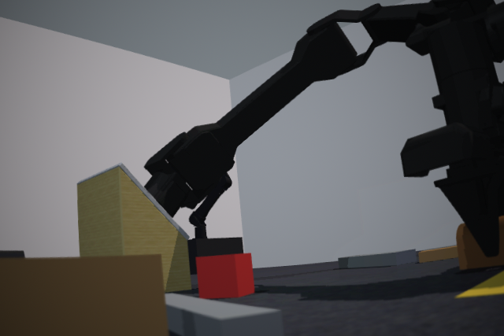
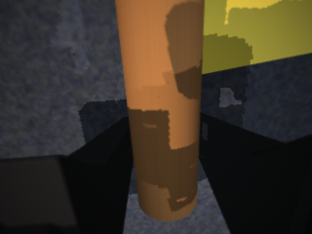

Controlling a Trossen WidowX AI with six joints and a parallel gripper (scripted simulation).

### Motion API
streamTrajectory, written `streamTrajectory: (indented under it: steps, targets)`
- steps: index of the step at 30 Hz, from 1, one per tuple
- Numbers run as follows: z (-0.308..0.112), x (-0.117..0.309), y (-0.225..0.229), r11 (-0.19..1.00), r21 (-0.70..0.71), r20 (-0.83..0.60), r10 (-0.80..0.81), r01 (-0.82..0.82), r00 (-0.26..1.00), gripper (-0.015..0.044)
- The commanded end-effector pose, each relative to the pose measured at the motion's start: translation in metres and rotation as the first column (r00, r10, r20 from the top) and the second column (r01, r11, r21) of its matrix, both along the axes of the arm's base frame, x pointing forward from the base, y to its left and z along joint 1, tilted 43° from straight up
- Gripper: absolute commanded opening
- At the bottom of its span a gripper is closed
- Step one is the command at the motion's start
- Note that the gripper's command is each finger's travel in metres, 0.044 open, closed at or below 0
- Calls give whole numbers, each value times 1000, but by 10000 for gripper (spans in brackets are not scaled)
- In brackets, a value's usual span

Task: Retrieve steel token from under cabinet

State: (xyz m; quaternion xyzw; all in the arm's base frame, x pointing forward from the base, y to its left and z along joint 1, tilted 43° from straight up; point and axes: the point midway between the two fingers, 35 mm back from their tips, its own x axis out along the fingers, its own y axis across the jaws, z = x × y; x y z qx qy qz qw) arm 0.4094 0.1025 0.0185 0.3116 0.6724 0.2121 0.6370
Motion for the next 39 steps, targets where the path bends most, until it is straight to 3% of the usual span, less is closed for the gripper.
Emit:
streamTrajectory:
  steps: [1, 39]
  targets:
    - [-7, -1, -6, 1000, -7, -5, -4, 4, 1000, 0]
    - [-9, -16, -7, 1000, -7, -6, -4, 4, 1000, 0]
